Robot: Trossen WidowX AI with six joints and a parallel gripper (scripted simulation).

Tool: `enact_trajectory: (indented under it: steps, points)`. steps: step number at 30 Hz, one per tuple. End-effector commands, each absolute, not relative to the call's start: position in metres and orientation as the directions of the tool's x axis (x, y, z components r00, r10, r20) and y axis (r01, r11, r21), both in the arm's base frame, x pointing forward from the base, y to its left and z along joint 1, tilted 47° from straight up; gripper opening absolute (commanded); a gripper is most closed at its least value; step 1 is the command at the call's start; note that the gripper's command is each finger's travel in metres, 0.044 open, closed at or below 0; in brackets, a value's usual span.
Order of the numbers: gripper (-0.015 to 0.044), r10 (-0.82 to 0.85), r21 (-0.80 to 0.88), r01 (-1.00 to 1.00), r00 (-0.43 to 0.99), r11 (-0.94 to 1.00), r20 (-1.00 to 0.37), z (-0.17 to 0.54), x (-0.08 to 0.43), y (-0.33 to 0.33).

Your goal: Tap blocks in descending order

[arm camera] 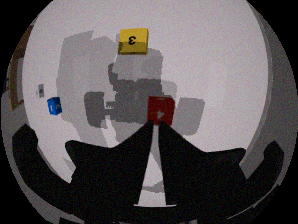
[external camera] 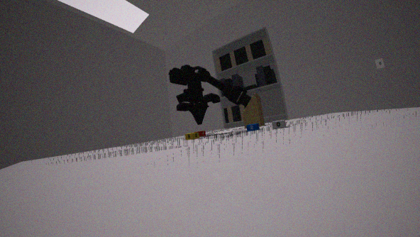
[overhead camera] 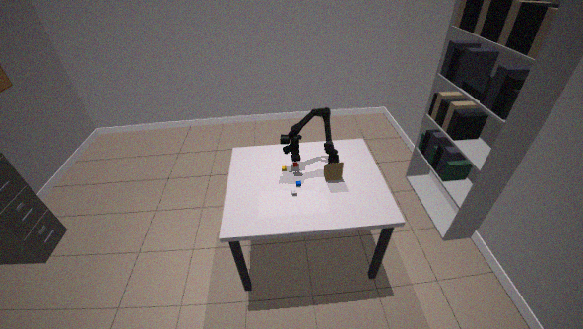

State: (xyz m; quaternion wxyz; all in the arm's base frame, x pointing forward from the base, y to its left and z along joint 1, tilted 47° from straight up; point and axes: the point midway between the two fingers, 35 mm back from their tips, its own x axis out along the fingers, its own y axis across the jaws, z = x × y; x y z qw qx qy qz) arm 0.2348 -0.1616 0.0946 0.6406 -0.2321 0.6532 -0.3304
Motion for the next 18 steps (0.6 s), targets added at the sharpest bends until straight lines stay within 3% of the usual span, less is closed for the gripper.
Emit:
enact_trajectory:
  steps: [1,18]
  points:
    - [0.002,-0.728,-0.732,0.113,-0.078,0.672,-0.681,0.093,0.232,-0.162]
    - [0.002,-0.729,-0.732,0.113,-0.078,0.672,-0.68,0.077,0.231,-0.179]
